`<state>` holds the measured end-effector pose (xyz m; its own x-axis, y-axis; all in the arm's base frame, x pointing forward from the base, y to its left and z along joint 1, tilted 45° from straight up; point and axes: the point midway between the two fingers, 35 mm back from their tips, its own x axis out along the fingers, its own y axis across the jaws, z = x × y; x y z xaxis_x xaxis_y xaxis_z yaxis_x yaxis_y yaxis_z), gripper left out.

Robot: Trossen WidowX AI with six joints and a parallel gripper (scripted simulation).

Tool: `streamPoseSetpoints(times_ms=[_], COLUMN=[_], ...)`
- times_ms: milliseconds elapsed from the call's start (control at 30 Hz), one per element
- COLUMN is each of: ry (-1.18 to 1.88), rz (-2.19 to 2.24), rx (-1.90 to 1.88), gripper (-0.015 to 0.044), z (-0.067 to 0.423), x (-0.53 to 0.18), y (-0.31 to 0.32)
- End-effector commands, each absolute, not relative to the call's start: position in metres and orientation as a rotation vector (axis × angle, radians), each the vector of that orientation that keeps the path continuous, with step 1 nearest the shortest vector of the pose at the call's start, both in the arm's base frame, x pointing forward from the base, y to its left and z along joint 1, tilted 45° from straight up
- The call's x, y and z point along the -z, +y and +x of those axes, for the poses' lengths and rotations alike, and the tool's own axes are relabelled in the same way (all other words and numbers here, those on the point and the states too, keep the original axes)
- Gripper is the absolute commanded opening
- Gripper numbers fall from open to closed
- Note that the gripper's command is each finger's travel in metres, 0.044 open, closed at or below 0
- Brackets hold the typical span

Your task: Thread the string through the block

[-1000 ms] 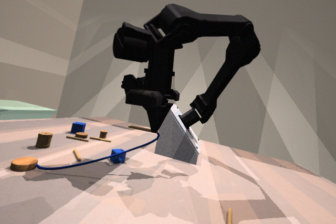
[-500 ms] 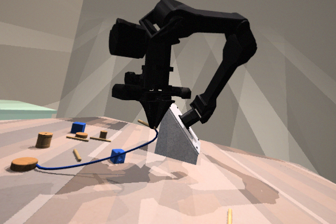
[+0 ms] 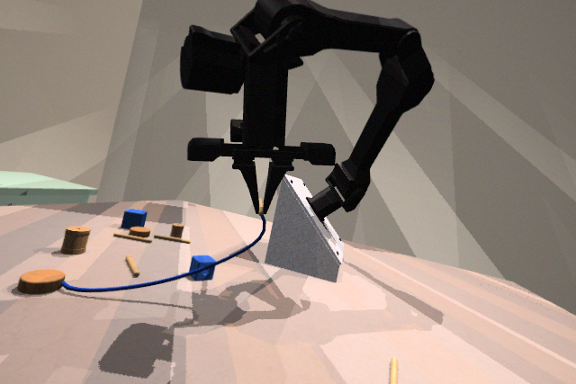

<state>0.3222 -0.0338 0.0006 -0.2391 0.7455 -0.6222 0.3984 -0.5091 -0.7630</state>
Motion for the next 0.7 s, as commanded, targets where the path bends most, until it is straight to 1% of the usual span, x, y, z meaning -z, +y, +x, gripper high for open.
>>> streamPoseSetpoints(times_ms=[0, 667], ry=[-1.191, -0.430], rz=[-1.638, -1.176], rx=[-1.874, -1.984], gripper=[0.0000, 0.0000], z=[0.322, 0.324], x=[-0.001, -0.004], y=[-0.037, -0.049])
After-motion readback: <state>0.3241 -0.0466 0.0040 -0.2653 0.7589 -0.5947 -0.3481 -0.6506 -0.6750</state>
